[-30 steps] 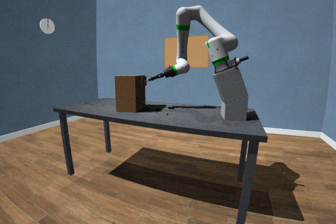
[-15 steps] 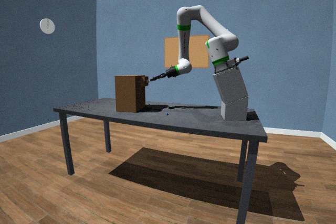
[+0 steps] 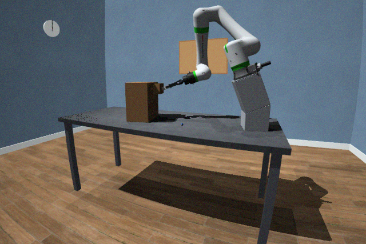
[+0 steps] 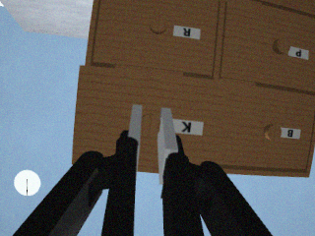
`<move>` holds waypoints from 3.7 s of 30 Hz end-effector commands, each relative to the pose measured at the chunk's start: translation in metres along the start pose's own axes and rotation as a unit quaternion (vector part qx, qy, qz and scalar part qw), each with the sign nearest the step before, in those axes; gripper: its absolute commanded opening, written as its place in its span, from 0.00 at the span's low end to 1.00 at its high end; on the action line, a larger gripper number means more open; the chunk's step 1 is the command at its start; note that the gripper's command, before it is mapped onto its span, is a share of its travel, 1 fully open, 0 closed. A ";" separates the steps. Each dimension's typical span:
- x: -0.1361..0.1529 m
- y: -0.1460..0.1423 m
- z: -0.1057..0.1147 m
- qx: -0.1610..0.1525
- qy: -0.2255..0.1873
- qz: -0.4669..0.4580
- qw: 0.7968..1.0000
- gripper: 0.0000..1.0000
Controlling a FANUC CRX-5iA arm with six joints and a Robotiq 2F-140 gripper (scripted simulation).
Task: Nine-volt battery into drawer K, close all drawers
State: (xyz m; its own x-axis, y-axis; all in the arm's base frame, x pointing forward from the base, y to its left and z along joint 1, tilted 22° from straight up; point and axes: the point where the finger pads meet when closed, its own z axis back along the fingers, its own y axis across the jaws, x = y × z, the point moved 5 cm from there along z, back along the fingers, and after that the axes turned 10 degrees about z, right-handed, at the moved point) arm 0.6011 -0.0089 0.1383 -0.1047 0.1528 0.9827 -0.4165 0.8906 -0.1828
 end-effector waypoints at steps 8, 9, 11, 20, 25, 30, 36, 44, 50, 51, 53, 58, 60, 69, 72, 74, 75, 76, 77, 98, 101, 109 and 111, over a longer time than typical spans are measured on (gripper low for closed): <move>-0.003 0.000 0.009 0.000 0.000 0.000 1.000 0.08; -0.003 0.001 0.009 0.000 0.000 0.000 1.000 0.08; -0.004 0.001 0.011 0.000 0.000 0.000 1.000 0.08; -0.005 0.001 0.013 0.000 0.000 0.000 1.000 0.08; -0.005 0.001 0.014 0.000 0.000 0.000 1.000 0.08; -0.005 0.001 0.014 0.000 0.000 0.000 1.000 0.08; -0.005 0.001 0.014 0.000 0.000 0.000 1.000 0.08; -0.005 0.001 0.014 0.000 0.000 0.000 1.000 0.10; -0.005 0.001 0.014 0.000 0.000 0.000 1.000 0.15; -0.005 0.001 0.014 0.000 0.000 0.000 1.000 0.18; -0.005 0.001 0.014 0.000 0.000 0.000 1.000 0.20; -0.005 0.001 0.014 0.000 0.000 0.000 1.000 0.20; -0.005 0.001 0.015 0.000 0.000 0.000 1.000 0.20; -0.014 0.002 0.038 0.000 0.000 0.000 1.000 0.20; -0.019 0.003 0.052 0.000 0.000 0.000 1.000 0.20; -0.021 0.004 0.058 0.000 0.000 0.000 1.000 0.20; -0.021 0.004 0.060 0.000 0.000 0.000 1.000 0.20; -0.022 0.004 0.061 0.000 0.000 0.000 1.000 0.20; -0.022 0.004 0.061 0.000 0.000 0.000 1.000 0.20; -0.020 0.004 0.115 0.000 0.000 0.000 1.000 0.20; -0.020 0.004 0.115 0.000 0.000 0.000 1.000 0.20; -0.019 0.003 0.117 0.002 0.007 0.000 1.000 0.20; -0.018 0.003 0.118 0.003 0.013 0.000 1.000 0.20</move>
State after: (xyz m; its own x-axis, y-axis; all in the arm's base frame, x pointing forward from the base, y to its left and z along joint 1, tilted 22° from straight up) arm 0.4963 -0.0587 0.1158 -0.0917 0.1592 0.9830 -0.4194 0.8892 -0.1831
